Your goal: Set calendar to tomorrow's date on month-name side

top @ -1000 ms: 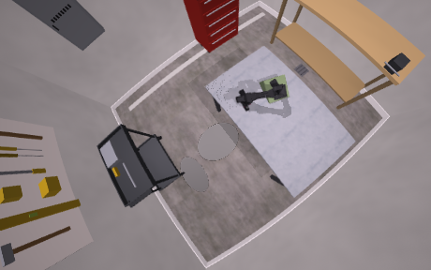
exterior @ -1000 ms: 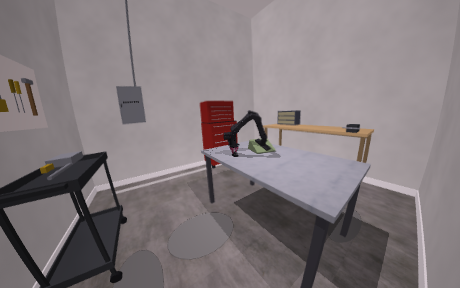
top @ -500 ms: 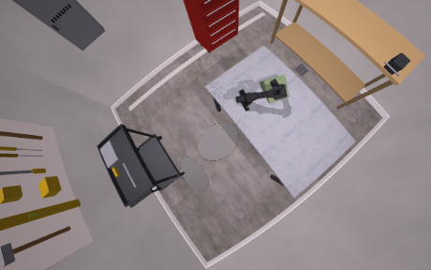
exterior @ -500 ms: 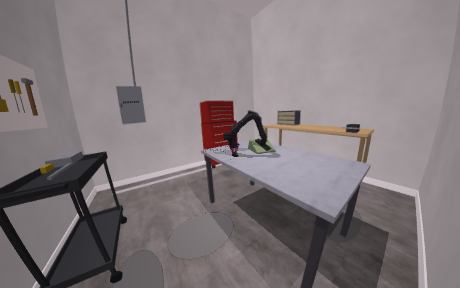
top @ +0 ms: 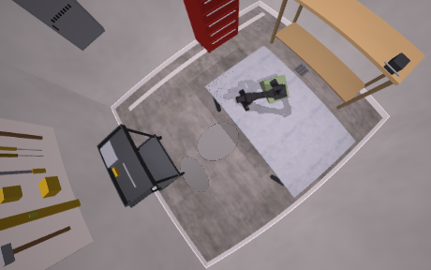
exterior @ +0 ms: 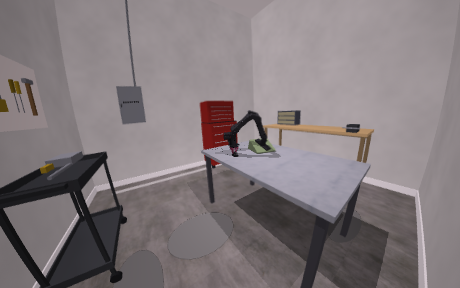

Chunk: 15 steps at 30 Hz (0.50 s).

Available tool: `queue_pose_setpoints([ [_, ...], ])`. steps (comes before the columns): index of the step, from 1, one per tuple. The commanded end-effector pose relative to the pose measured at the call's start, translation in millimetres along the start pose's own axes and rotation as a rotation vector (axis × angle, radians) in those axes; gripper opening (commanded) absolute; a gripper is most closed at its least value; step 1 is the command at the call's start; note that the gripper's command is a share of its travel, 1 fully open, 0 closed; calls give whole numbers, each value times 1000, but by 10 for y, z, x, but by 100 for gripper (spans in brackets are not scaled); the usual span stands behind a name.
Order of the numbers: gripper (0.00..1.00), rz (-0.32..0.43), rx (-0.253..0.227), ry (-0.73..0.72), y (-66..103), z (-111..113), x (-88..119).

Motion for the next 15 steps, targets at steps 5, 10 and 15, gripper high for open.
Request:
queue_pose_setpoints([
  [5, 26, -3, -10, 0, 26, 18, -5],
  [10, 29, -3, -10, 0, 26, 18, -5],
  [15, 37, -3, -10, 0, 26, 18, -5],
])
Point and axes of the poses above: the point where the finger pads meet when closed, its own y axis back along the fingers, its own z axis across the jaws, x = y × z, the point moved 2 cm from there along y, back along the fingers, and after that the axes turned 1 degree about y, right-handed, at the moved point
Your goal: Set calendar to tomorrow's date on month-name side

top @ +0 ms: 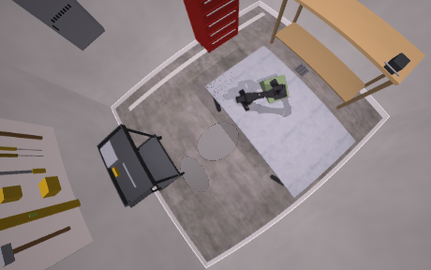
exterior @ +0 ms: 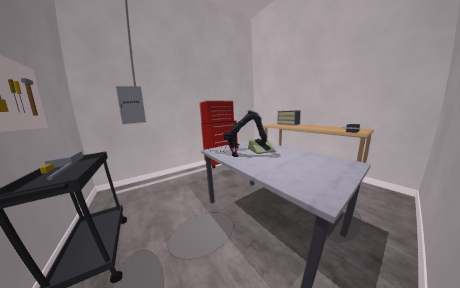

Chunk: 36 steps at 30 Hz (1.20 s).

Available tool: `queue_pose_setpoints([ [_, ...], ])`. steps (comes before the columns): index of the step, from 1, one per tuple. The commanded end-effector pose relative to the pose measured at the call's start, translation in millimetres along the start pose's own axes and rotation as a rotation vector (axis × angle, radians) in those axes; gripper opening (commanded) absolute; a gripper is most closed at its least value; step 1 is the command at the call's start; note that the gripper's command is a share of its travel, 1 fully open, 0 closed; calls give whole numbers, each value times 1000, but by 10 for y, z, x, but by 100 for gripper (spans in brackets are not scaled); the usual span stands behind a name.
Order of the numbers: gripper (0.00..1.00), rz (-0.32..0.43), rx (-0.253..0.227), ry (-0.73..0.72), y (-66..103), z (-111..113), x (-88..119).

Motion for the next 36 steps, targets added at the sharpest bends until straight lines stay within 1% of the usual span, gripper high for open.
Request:
queue_pose_setpoints([
  [1, 37, -3, -9, 1, 26, 18, -5],
  [2, 37, -3, -9, 1, 26, 18, -5],
  [3, 41, -3, -9, 1, 26, 18, -5],
  [5, 41, -3, -9, 1, 26, 18, -5],
  [6, 45, -3, -9, 1, 26, 18, -5],
  [19, 45, -3, -9, 1, 34, 18, -5],
  [22, 45, -3, -9, 1, 80, 18, -5],
  [24, 45, -3, -9, 1, 139, 17, -5],
  [26, 45, -3, -9, 1, 139, 17, -5],
  [29, 45, -3, -9, 1, 268, 17, -5],
  [36, 45, -4, -9, 1, 652, 14, -5],
])
Point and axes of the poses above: the point where the finger pads meet when closed, its own y axis back along the fingers, its own z axis across the jaws, x = y × z, the point moved 2 cm from there along y, back along the fingers, and after that the axes turned 1 degree about y, right-handed, at the moved point
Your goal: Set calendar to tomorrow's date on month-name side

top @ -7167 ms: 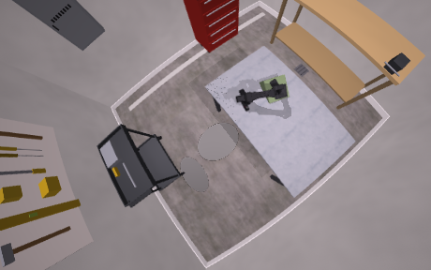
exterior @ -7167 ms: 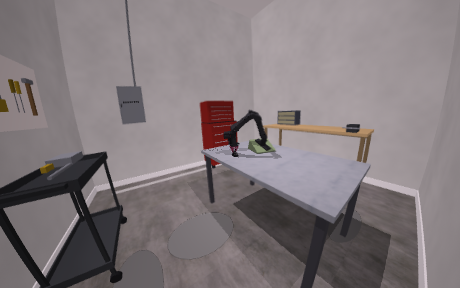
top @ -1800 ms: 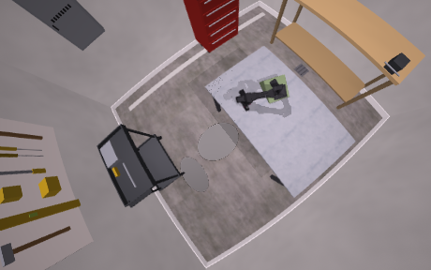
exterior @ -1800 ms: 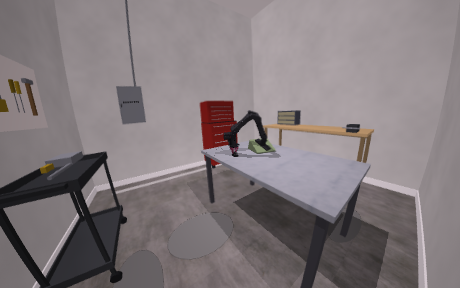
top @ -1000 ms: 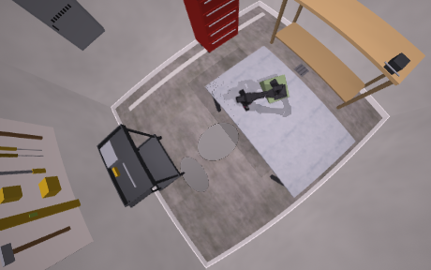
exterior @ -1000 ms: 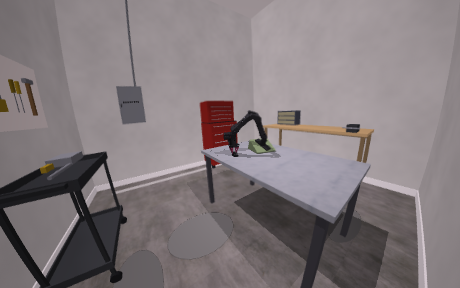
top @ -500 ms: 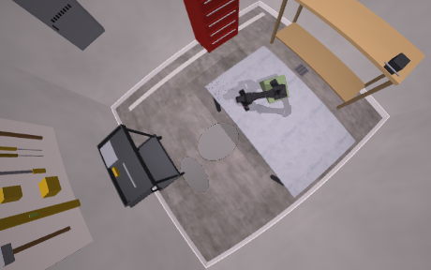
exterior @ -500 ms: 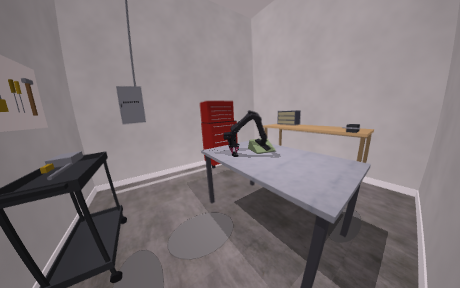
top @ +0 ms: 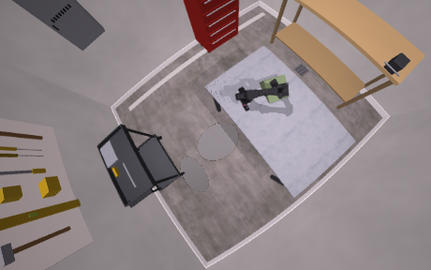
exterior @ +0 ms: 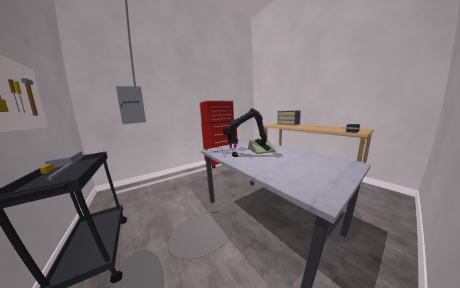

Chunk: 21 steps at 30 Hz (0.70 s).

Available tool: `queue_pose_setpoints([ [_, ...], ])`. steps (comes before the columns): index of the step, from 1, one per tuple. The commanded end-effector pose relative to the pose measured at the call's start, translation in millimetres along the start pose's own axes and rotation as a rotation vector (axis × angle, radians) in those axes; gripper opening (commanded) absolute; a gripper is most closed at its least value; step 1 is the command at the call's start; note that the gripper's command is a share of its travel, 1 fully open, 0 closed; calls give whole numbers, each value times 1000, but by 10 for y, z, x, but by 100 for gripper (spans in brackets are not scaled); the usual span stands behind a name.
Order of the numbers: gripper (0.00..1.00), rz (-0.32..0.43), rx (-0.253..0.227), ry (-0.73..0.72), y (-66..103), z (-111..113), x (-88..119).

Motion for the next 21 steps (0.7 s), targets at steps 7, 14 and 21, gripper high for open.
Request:
queue_pose_setpoints([
  [7, 45, 6, 31, -10, 343, -82, 9],
  [14, 45, 6, 31, -10, 414, -80, 9],
  [21, 100, 6, 31, -10, 414, -80, 9],
])
Point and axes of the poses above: the point where the finger pads meet when closed, its own y axis back along the fingers, its own z axis across the jaws, x = y × z, the point moved 2 cm from there along y, back along the fingers, and after that the axes turned 1 degree about y, right-handed, at the moved point
